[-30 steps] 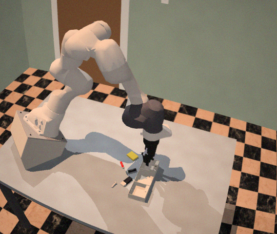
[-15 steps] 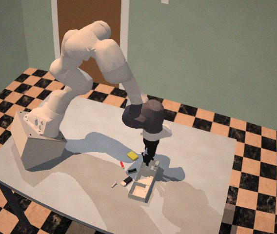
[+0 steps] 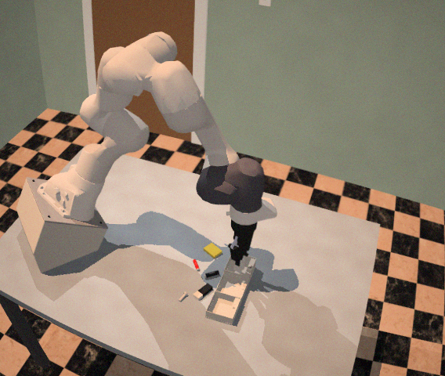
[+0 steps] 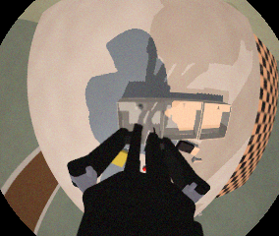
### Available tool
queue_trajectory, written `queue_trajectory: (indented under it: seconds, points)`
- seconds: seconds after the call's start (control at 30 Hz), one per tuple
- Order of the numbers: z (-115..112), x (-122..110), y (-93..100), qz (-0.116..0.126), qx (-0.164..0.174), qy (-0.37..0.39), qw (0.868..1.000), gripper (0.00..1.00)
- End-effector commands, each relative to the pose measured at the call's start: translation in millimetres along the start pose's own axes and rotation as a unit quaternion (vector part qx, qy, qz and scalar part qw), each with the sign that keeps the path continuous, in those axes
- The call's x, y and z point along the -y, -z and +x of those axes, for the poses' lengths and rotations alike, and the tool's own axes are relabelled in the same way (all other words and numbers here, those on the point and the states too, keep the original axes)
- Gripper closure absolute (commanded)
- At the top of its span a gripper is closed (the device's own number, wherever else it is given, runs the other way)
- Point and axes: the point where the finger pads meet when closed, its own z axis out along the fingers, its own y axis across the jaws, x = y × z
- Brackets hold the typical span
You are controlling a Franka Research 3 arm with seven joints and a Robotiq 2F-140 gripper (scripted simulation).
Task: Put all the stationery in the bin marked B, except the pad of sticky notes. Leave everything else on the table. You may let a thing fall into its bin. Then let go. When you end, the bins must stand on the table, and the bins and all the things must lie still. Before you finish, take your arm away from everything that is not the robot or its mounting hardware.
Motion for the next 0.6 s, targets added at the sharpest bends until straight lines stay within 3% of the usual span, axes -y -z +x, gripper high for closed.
queue_trajectory:
  seconds: [0.0, 0.57]
  points:
    - [-2.2, -0.1, 2.3, 0.0, 0.003, -0.003, 1.0, 0.95]
    - [-2.0, -0.1, 24.9, 0.0, 0.003, -0.003, 1.0, 0.95]
